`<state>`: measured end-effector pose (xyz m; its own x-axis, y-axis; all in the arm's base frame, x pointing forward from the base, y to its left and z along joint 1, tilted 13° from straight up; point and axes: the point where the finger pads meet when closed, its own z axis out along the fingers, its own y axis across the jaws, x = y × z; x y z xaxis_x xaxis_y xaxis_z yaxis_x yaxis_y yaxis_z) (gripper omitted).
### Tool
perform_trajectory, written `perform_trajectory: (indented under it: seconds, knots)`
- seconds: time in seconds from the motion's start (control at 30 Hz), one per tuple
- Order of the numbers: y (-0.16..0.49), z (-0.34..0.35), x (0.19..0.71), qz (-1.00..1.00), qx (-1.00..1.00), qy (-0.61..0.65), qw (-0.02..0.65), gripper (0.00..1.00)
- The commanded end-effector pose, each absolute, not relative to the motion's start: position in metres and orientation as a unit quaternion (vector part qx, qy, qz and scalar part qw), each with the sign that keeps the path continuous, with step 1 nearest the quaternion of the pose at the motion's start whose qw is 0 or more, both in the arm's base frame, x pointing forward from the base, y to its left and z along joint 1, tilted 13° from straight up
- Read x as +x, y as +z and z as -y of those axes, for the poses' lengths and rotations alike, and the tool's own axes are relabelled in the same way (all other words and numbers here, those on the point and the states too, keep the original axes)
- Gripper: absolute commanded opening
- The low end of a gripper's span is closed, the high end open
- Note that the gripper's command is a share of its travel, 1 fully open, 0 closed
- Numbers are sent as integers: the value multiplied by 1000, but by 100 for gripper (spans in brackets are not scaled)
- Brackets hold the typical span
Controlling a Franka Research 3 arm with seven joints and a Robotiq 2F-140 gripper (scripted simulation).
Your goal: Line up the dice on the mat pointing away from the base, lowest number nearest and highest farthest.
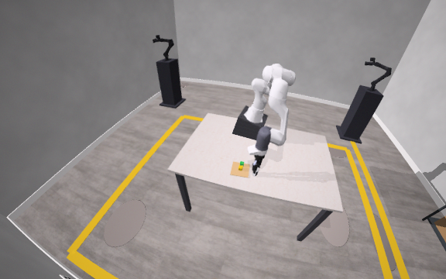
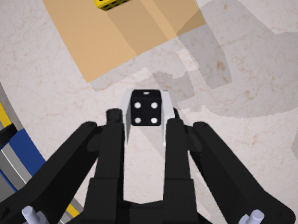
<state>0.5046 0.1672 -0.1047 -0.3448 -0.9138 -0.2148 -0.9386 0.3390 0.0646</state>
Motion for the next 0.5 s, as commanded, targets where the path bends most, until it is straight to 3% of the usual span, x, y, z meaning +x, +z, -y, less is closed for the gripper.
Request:
perform_trajectory:
  seconds: [0.0,0.47]
  knots:
    - [-105,-167,505,-814,-569,88,71,16]
    - [-50,-155,504,-814,-569,88,71,16]
